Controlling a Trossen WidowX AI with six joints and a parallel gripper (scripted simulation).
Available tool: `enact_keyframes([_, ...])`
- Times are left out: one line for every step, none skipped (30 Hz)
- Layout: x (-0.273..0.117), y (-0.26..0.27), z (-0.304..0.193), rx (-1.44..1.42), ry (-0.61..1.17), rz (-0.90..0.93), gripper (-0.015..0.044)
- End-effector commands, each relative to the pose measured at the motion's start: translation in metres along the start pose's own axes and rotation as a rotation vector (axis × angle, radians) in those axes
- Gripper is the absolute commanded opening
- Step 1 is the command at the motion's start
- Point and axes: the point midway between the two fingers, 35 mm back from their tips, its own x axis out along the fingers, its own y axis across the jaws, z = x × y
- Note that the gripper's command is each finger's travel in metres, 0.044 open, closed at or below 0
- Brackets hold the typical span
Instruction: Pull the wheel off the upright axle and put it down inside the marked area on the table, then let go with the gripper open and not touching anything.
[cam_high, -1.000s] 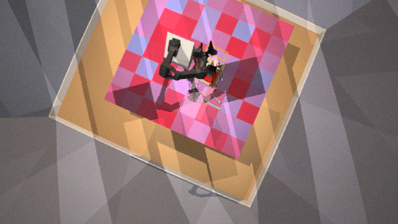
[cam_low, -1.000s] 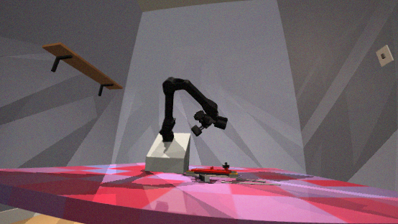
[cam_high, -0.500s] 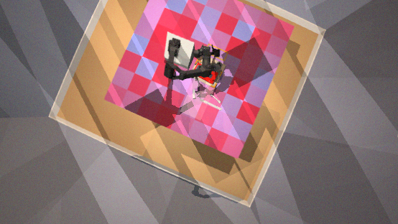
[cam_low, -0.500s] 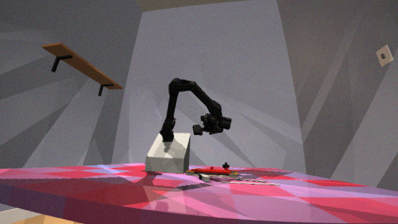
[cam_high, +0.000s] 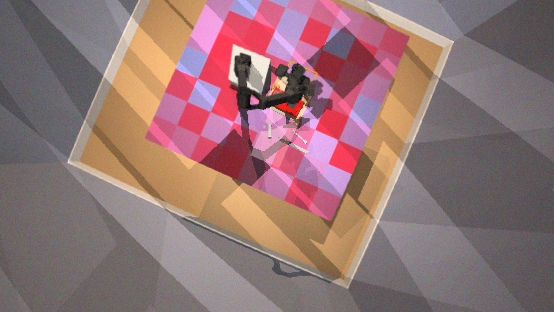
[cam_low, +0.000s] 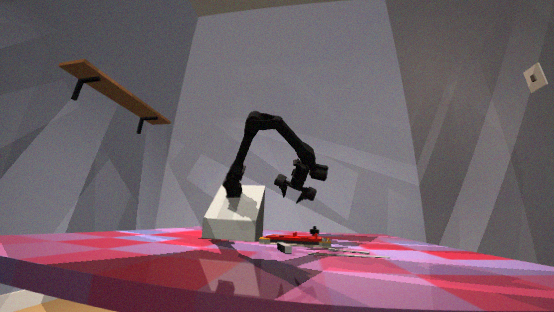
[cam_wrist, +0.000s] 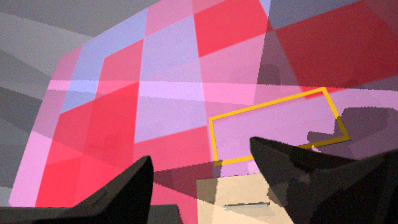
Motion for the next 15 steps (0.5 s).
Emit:
enact_keyframes([0.002,-0.064,-0.019,0.749,0.326,-0.377,0.03])
enact_keyframes([0.002,-0.067,-0.02,0.789,0.334,-0.405,0.03])
enact_keyframes([0.002,-0.07,-0.021,0.83,0.34,-0.434,0.03])
enact_keyframes([0.001,-0.073,-0.021,0.87,0.346,-0.463,0.03])
enact_keyframes([0.001,-0.076,-0.022,0.91,0.35,-0.493,0.03])
enact_keyframes([0.0,-0.078,-0.022,0.95,0.354,-0.524,0.03])
enact_keyframes([-0.001,-0.081,-0.022,0.989,0.356,-0.556,0.03])
enact_keyframes([-0.001,-0.084,-0.023,1.028,0.356,-0.588,0.03])
enact_keyframes([-0.002,-0.087,-0.023,1.067,0.356,-0.621,0.03])
enact_keyframes([-0.003,-0.089,-0.023,1.105,0.354,-0.654,0.03])
enact_keyframes([-0.004,-0.093,-0.023,1.141,0.355,-0.696,0.03])
enact_keyframes([-0.005,-0.095,-0.023,1.179,0.349,-0.729,0.03])
enact_keyframes([-0.006,-0.098,-0.023,1.216,0.342,-0.762,0.03])
enact_keyframes([-0.007,-0.1,-0.023,1.253,0.334,-0.795,0.03])
enact_keyframes([-0.007,-0.102,-0.023,1.29,0.325,-0.829,0.03])
